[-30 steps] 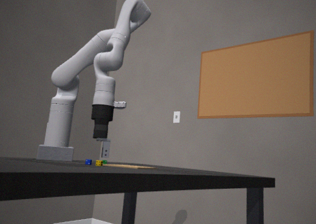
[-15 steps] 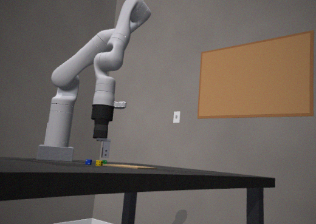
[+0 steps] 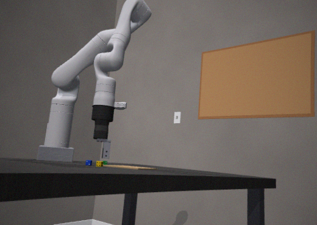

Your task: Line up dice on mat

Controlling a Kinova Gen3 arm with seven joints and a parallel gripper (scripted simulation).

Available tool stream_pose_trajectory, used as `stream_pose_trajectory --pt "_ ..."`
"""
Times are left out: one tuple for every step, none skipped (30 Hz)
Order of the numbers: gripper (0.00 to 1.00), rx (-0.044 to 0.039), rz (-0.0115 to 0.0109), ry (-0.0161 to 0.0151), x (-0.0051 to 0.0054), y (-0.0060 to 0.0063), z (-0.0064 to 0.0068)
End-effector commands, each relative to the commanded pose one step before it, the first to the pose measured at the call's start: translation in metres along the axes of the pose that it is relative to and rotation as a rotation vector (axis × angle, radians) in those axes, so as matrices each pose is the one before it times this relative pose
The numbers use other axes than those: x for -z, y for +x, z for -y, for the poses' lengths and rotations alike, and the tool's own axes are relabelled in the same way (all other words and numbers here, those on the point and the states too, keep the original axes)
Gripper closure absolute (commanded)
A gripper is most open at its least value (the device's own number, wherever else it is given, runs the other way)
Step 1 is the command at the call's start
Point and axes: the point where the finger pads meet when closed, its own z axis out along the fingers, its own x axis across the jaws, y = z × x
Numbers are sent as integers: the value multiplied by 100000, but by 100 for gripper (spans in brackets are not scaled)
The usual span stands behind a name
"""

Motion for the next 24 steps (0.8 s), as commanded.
stream_pose_trajectory --pt "36 281 -226 -766 -190 -9 -331" --pt "36 -3 10 -6 -70 -6 -4" --pt "36 -3 9 -7 -85 -6 -3" --pt "36 -4 9 -8 -100 -5 -3" --pt "36 2 1 1 -110 0 1" --pt "36 4 -2 5 -119 2 3" --pt "36 1 3 -1 -128 -1 1" --pt "36 -2 7 -7 -135 -3 -2" --pt "36 -397 -114 118 -131 50 42" --pt "36 155 -101 97 -134 32 35" --pt "36 443 -14 8 -136 -6 4" --pt "36 54 16 -14 -129 -6 -3" --pt "36 -240 4 -4 -123 4 -1" --pt "36 -85 -6 2 -117 4 1" --pt "36 136 7 -10 -107 -5 -2" --pt "36 0 0 0 0 0 0" --pt "36 0 0 0 0 0 0" --pt "36 -41 195 -166 -98 -57 -50" --pt "36 0 4 0 -83 -2 0" --pt "36 -209 -76 64 -69 31 23" --pt "36 195 -62 51 -57 18 19" --pt "36 119 83 -69 -47 -30 -22" --pt "36 -102 54 -44 -34 -16 -15" --pt "36 -1 2 -2 -21 -1 -1"
